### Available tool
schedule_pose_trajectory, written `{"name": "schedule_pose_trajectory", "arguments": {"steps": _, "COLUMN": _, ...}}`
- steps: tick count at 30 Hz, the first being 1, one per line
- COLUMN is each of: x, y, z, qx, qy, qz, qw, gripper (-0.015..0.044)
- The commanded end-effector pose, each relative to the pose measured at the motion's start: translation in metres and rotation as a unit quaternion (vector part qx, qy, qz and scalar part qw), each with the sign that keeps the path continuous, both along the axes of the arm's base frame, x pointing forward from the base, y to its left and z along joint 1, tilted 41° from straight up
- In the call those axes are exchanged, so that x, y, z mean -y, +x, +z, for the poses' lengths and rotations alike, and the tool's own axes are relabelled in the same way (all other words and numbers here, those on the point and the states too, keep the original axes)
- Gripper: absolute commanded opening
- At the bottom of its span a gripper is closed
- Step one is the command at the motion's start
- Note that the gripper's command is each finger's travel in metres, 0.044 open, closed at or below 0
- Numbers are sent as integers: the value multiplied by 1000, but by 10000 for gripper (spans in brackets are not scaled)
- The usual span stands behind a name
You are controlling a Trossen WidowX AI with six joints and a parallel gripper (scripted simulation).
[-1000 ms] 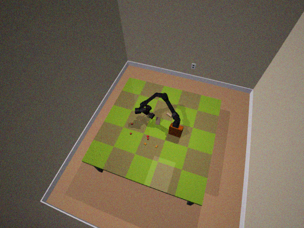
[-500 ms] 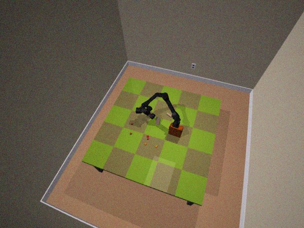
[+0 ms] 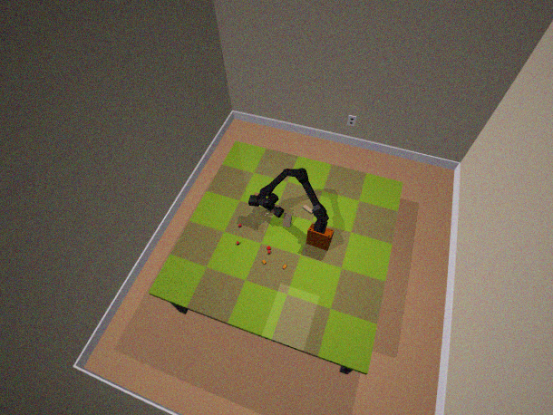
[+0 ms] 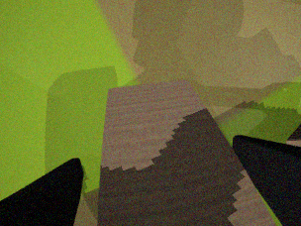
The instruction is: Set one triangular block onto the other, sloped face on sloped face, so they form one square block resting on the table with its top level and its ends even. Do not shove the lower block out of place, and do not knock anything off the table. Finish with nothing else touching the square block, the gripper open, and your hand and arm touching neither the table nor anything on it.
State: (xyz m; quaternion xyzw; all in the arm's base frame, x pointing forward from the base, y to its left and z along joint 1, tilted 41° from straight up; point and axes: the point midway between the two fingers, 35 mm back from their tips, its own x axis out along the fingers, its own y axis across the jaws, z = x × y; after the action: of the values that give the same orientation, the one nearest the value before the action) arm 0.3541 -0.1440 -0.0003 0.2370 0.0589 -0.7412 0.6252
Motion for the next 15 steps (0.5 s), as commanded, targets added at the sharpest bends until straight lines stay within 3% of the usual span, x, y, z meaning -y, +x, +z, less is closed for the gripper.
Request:
{"name": "schedule_pose_trajectory", "arguments": {"steps": 1, "x": 2, "y": -1, "z": 1, "qx": -2, "qy": -3, "qz": 1, "qw": 1000, "gripper": 361}}
{"name": "schedule_pose_trajectory", "arguments": {"steps": 6, "x": 2, "y": -1, "z": 1, "qx": -2, "qy": -3, "qz": 1, "qw": 1000, "gripper": 230}}
{"name": "schedule_pose_trajectory", "arguments": {"steps": 15, "x": 2, "y": -1, "z": 1, "qx": -2, "qy": -3, "qz": 1, "qw": 1000, "gripper": 150}}
